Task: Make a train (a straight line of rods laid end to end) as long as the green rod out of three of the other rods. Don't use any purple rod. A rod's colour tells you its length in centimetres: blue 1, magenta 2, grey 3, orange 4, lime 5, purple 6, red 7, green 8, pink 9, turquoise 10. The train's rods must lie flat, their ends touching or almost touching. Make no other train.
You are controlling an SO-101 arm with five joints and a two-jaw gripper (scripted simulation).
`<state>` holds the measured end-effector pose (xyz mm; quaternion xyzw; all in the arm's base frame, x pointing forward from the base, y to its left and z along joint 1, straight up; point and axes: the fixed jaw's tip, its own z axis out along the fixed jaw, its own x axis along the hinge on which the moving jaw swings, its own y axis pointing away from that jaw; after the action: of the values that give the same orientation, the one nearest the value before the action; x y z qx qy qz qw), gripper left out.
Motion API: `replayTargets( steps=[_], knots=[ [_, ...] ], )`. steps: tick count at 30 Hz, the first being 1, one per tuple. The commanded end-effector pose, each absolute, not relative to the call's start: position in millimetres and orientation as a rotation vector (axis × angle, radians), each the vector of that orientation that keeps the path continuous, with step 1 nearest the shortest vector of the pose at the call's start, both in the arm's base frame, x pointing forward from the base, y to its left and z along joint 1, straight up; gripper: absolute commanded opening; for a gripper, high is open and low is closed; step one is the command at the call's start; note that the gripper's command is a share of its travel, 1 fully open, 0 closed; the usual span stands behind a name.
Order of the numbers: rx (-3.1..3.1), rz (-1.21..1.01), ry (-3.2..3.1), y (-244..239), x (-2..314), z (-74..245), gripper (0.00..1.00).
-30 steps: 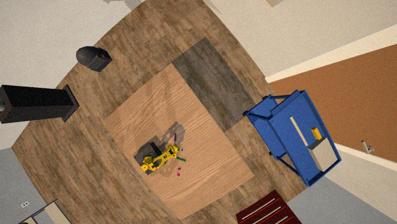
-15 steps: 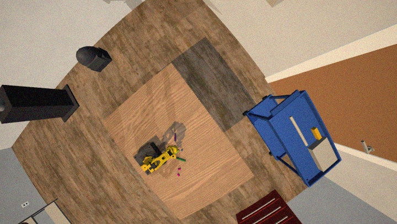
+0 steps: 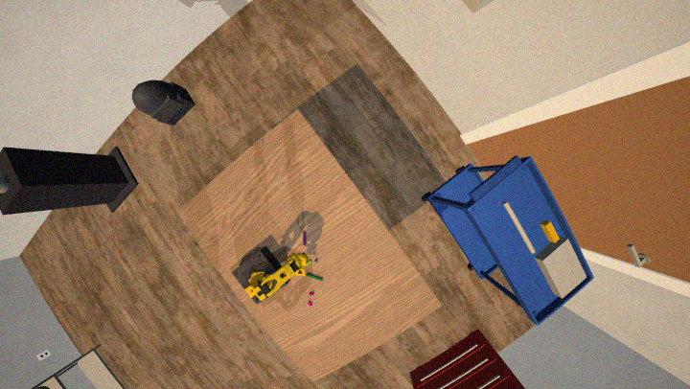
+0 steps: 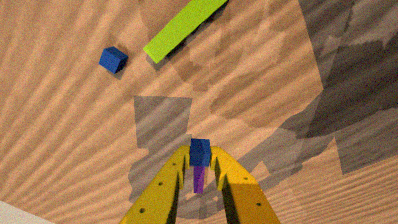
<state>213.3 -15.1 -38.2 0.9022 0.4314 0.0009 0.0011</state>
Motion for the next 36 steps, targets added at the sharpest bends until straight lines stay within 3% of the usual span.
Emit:
replayTargets(
  steps=[1, 11, 21, 36],
  knots=[
    [2.808, -0.011, 1.417, -6.6, 211.4, -37.5, 0.00],
    [2.573, -0.013, 1.808, 46.1, 213.6, -40.7, 0.00],
    [2.187, -0.015, 2.259, 114.7, 196.1, -45.4, 0.00],
    [2.128, -0.016, 2.315, 123.8, 191.8, -46.1, 0.00]
  ],
)
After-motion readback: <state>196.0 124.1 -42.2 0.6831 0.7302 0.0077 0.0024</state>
